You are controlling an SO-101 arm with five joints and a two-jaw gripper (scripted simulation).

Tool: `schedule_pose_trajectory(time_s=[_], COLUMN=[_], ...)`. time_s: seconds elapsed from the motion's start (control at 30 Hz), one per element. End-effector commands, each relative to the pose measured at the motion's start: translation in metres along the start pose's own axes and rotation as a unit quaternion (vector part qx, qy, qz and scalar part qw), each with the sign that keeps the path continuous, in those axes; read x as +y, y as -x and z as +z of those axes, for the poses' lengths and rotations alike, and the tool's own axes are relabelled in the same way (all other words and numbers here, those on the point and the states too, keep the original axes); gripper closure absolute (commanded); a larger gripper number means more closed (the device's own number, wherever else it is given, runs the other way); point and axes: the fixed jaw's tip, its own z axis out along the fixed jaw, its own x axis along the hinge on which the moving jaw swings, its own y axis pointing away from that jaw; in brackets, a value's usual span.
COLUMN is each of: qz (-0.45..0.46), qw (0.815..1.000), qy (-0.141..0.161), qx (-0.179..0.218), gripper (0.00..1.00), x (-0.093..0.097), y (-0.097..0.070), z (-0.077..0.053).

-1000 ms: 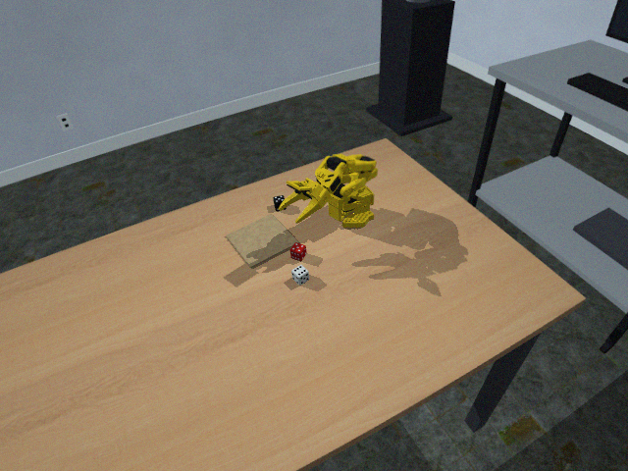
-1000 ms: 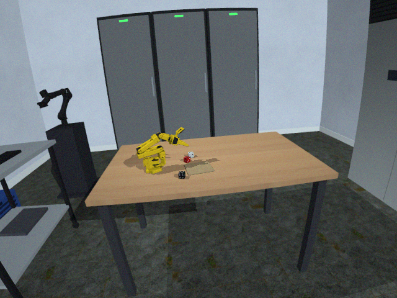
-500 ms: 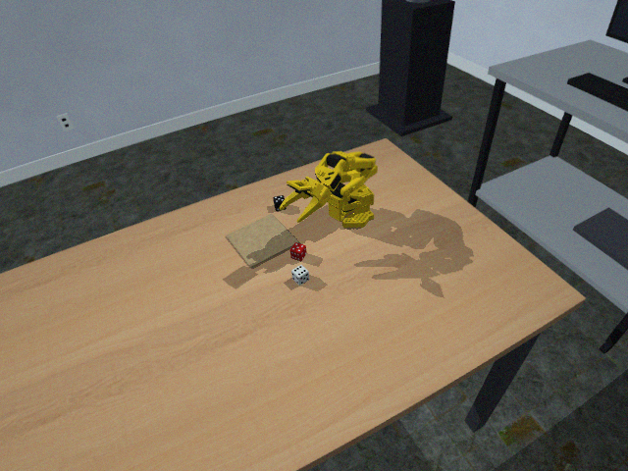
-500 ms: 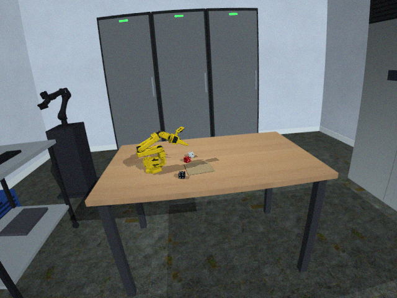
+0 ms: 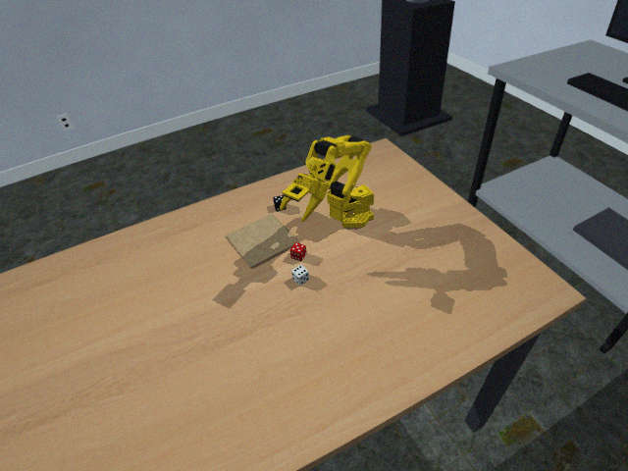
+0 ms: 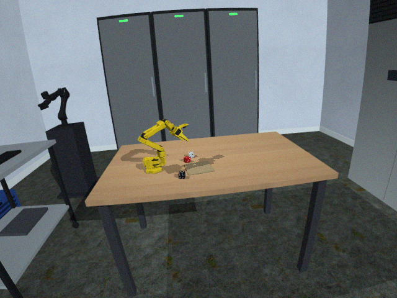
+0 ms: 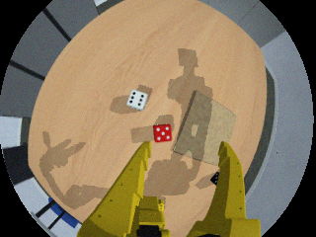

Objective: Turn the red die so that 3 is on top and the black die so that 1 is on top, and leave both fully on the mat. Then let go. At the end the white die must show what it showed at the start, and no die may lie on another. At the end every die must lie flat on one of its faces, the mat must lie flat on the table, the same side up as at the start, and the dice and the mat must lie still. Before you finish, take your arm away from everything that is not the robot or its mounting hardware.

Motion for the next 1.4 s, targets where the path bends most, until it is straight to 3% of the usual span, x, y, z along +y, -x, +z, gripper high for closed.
schedule_pose_trajectory(time_s=[0.0,0.47,0.77,0.83,1.07,1.37], qz=[-0.027,-0.034,-0.035,-0.035,-0.035,-0.035], qw=[0.998,0.995,0.979,0.979,0.955,0.946], qy=[0.016,0.023,0.038,0.038,0.050,0.054], qx=[0.059,0.091,0.199,0.199,0.290,0.318], gripper=[0.65,0.65,0.65,0.65,0.65,0.65], x=[0.003,0.005,0.008,0.008,0.010,0.011], y=[0.011,0.010,-0.012,-0.012,-0.035,-0.043], z=[-0.004,0.002,0.029,0.029,0.048,0.053])
